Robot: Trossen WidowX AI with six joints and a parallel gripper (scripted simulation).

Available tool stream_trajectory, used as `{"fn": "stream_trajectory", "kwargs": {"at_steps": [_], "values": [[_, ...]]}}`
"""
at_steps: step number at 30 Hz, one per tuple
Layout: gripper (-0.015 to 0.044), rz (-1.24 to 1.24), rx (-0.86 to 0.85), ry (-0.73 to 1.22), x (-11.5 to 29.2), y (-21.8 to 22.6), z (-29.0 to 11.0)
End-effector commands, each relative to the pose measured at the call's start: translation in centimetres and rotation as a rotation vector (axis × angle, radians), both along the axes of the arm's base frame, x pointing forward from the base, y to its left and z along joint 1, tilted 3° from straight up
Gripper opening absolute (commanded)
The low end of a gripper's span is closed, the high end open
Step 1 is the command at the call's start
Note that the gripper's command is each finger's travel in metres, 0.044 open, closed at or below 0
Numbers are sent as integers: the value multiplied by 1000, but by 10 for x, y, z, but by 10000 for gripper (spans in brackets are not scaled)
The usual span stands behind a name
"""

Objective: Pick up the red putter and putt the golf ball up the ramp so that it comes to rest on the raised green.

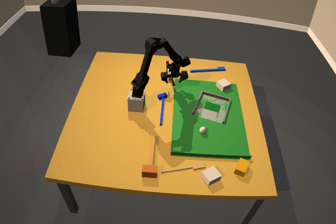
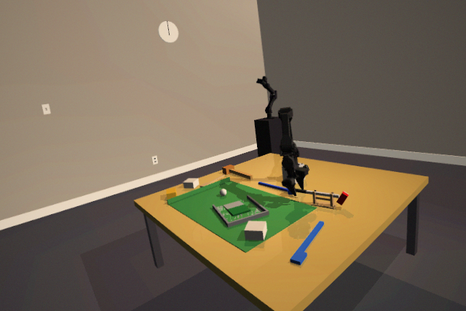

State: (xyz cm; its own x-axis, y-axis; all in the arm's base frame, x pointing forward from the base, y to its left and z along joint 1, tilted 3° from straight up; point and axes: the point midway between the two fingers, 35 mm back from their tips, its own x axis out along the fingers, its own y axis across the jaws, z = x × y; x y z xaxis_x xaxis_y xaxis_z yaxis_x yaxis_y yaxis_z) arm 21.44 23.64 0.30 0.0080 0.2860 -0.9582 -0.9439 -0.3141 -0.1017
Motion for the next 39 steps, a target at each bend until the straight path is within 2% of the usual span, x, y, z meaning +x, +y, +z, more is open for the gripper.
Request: {"fn": "stream_trajectory", "kwargs": {"at_steps": [1,17,32,39], "values": [[440,1,-8,12,-1,-1,-9],[440,1,-8,13,0,-1,-24],[46,-2,-4,5,1,0,-21],[0,-2,-4,5,1,0,-17]]}}
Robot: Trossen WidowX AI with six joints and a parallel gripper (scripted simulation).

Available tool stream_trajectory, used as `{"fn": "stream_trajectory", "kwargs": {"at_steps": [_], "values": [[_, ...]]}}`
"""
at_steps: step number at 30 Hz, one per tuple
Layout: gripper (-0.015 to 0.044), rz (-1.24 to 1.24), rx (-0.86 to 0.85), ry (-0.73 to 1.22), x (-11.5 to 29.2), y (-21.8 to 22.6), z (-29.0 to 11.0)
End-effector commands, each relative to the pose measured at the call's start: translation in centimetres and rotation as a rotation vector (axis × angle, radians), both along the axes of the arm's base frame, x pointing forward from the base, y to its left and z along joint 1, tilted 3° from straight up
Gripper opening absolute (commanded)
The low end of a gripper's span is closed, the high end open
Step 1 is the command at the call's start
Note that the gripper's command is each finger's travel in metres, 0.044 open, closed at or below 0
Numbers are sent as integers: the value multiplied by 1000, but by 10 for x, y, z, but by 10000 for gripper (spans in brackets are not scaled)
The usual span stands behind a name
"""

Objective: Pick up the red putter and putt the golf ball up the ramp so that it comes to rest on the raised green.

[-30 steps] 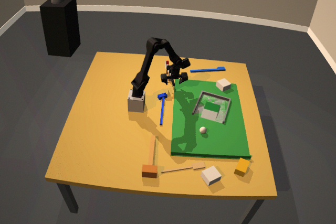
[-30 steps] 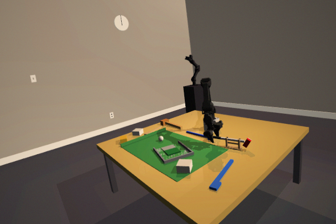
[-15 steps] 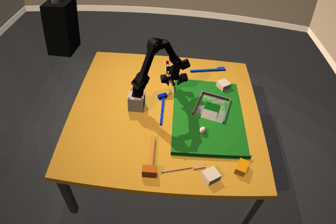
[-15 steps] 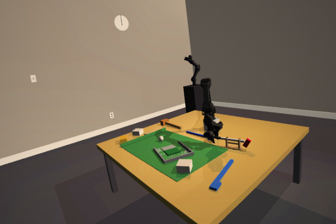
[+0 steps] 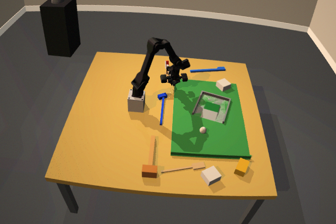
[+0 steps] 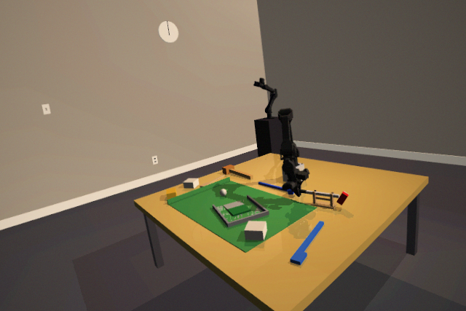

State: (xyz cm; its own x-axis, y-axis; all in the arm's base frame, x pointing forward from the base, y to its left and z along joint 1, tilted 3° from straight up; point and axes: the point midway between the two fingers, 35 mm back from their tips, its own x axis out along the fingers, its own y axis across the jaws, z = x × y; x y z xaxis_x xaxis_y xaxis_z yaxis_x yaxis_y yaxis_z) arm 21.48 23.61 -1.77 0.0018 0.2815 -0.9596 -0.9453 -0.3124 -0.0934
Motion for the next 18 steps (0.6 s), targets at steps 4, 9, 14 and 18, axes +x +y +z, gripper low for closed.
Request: {"fn": "stream_trajectory", "kwargs": {"at_steps": [4,9,14,18], "values": [[0,0,1,-2,1,2,22],[0,0,1,-2,-1,2,59],[0,0,1,-1,-7,-2,95],[0,-1,-6,-6,-4,-3,92]]}}
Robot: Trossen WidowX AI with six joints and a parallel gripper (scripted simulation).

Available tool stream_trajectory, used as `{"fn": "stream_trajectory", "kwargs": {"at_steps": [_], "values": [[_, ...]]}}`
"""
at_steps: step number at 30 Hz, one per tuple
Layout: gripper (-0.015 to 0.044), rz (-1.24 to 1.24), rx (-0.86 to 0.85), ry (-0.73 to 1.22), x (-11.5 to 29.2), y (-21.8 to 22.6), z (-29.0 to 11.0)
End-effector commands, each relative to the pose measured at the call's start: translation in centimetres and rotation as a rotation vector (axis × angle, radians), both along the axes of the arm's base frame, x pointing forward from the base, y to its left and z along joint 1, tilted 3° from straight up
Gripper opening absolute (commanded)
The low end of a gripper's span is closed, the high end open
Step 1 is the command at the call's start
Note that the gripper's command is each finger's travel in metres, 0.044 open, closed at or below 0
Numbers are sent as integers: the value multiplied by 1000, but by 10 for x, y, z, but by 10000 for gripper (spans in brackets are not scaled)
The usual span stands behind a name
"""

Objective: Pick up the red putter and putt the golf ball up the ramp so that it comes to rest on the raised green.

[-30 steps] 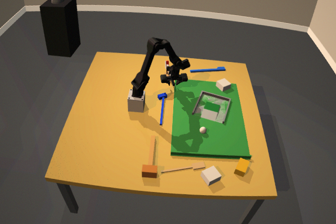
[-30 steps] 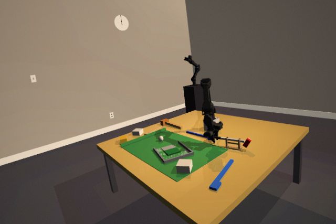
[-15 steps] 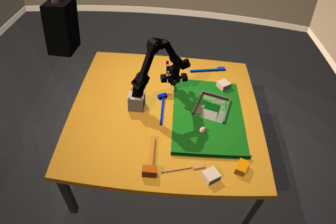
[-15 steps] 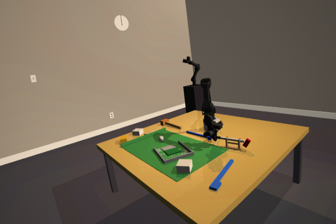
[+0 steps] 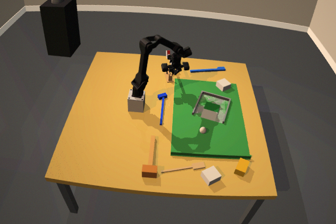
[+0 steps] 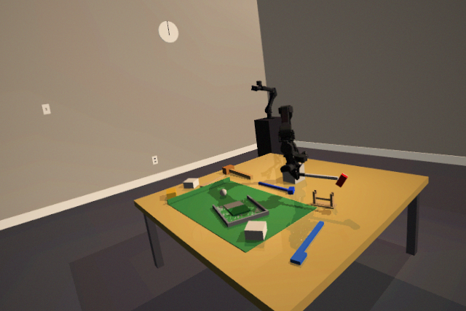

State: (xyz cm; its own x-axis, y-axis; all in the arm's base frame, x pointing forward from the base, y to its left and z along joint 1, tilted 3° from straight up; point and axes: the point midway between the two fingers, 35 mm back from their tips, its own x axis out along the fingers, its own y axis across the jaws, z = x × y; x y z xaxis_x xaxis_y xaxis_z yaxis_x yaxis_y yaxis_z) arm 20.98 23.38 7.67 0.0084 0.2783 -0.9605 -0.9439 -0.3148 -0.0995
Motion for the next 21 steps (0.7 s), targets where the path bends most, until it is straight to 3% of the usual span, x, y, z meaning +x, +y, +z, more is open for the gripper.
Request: {"fn": "stream_trajectory", "kwargs": {"at_steps": [1,21], "values": [[0,-13,-5,0,3,-3,-2],[0,-481,-50,15,64,-97,3]]}}
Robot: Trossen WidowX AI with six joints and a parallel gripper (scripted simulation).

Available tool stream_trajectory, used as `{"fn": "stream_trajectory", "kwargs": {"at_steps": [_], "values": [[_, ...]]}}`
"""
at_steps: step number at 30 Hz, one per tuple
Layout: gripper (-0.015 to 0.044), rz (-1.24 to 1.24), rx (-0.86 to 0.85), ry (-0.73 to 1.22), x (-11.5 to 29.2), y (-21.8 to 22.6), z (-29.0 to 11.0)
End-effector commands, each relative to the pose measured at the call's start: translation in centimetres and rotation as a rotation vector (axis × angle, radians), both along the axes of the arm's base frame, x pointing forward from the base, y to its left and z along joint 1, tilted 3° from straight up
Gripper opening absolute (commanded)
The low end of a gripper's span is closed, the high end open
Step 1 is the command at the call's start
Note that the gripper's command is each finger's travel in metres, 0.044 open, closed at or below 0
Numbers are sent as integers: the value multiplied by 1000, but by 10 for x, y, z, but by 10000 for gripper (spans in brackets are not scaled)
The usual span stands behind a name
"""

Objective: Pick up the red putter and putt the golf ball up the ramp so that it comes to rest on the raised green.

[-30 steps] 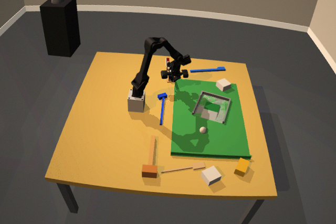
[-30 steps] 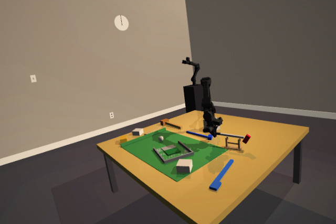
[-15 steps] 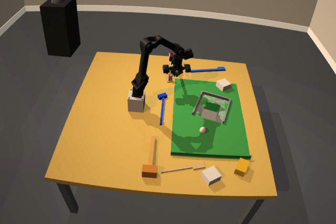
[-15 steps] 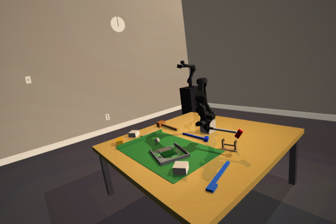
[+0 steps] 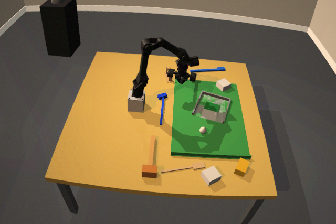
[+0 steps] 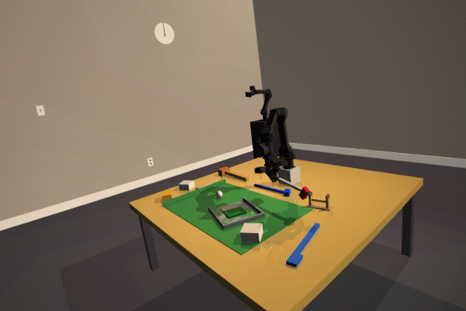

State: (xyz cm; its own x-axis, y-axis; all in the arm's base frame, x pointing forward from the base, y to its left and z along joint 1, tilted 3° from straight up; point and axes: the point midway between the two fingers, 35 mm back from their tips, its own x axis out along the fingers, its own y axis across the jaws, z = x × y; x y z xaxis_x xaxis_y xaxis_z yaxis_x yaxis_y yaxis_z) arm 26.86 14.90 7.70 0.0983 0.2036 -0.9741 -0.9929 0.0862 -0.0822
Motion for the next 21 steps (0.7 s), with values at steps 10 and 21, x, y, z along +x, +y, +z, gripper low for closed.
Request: {"fn": "stream_trajectory", "kwargs": {"at_steps": [10,21], "values": [[0,-334,-8,29,23,-65,5],[0,-627,-15,59,30,-125,7]]}}
